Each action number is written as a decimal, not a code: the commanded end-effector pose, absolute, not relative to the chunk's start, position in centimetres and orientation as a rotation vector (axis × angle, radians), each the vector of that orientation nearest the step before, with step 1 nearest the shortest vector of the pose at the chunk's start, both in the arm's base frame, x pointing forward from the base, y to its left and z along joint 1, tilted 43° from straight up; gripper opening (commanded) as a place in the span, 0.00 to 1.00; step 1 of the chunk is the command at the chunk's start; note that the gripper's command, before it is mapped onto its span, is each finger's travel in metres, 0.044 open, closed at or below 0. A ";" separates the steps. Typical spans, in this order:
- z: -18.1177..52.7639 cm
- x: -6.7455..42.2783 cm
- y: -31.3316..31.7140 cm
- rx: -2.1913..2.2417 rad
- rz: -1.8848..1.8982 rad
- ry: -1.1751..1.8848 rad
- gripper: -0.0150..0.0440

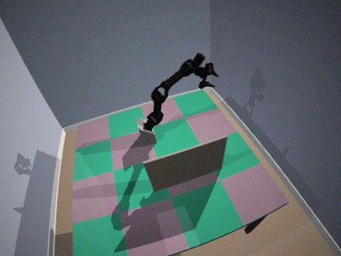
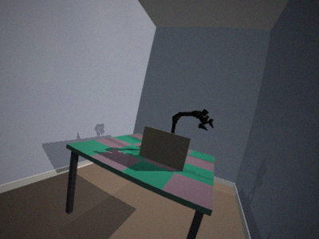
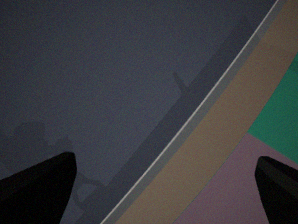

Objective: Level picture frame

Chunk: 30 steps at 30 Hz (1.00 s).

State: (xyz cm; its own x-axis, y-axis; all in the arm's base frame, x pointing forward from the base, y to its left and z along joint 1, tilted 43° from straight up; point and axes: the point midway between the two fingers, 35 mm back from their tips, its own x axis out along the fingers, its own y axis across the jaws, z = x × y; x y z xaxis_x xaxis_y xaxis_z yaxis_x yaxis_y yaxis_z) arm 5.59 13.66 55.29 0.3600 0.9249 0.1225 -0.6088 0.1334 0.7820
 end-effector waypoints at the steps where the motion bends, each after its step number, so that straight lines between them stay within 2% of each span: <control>1: 55.2 5.6 13.7 0.871 1.161 0.445 0.89; 5: 53.9 6.1 14.5 0.987 1.069 0.463 0.71; 6: 53.4 6.4 14.8 1.022 1.042 0.467 0.69; 19: 46.2 12.9 16.4 1.431 0.683 0.424 0.69; 30: 37.5 20.7 13.3 1.841 0.400 0.337 0.69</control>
State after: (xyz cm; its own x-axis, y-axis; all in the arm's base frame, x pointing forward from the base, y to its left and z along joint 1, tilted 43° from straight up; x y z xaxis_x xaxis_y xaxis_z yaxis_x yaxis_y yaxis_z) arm 19.22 14.68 39.31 0.8730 0.4775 0.0993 0.0037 -0.2101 0.9777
